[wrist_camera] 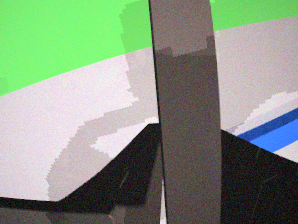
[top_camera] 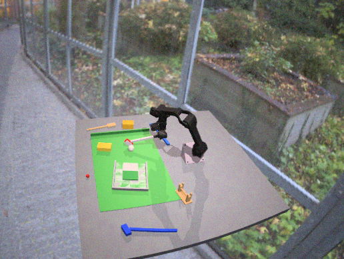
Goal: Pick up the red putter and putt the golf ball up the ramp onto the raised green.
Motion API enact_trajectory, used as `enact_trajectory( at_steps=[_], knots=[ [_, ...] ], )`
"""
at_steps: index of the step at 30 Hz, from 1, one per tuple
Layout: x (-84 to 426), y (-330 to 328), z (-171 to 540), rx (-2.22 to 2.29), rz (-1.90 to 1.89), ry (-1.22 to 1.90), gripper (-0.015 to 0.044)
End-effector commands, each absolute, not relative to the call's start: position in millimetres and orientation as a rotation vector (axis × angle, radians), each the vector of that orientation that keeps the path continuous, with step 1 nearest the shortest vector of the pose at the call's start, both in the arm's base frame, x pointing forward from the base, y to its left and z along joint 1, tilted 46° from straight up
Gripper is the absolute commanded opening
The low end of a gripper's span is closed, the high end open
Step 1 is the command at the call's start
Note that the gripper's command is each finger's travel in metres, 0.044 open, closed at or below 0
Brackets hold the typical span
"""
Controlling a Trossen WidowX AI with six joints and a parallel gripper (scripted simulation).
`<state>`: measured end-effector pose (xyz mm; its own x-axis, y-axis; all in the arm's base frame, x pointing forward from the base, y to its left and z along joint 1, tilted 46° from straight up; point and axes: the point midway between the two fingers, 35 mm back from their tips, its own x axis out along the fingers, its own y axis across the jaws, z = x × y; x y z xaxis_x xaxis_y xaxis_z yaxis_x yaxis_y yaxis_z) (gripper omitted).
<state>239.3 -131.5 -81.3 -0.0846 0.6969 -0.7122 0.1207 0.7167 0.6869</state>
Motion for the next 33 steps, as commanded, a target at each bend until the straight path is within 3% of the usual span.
enact_trajectory(
  at_steps=[1,20,33],
  knots=[
    [239.3,-132.4,-81.0,0.674,0.544,1.611,0.0],
    [236.9,-147.9,-100.2,0.687,0.54,1.601,0.0],
    [253.9,-52.3,-9.4,0.689,0.545,1.601,0.0]
  ],
)
